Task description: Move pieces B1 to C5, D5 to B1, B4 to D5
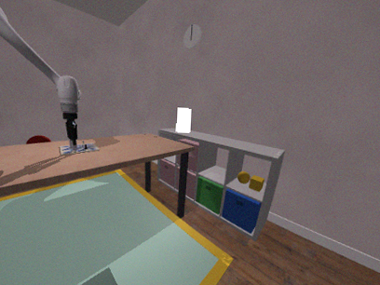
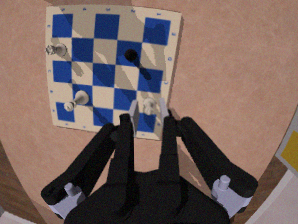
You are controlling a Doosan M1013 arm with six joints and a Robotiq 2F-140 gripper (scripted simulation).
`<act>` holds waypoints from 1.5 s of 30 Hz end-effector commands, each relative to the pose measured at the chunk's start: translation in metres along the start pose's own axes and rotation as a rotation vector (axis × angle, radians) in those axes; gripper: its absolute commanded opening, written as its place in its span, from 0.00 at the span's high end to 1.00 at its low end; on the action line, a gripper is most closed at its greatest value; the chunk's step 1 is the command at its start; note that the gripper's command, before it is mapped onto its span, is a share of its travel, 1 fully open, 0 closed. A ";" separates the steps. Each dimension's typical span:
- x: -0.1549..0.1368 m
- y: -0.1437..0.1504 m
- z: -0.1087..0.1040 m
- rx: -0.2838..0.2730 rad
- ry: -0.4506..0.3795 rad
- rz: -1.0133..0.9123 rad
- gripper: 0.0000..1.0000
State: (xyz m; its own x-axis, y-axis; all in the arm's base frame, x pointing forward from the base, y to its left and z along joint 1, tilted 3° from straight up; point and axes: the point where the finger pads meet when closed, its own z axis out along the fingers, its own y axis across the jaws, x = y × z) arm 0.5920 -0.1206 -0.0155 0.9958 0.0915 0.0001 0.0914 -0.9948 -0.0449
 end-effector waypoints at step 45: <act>0.000 0.000 0.001 0.000 0.000 0.000 1.00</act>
State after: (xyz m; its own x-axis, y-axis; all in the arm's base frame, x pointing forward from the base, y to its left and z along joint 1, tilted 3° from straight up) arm 0.5921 -0.1206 -0.0160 0.9958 0.0915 0.0003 0.0914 -0.9948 -0.0449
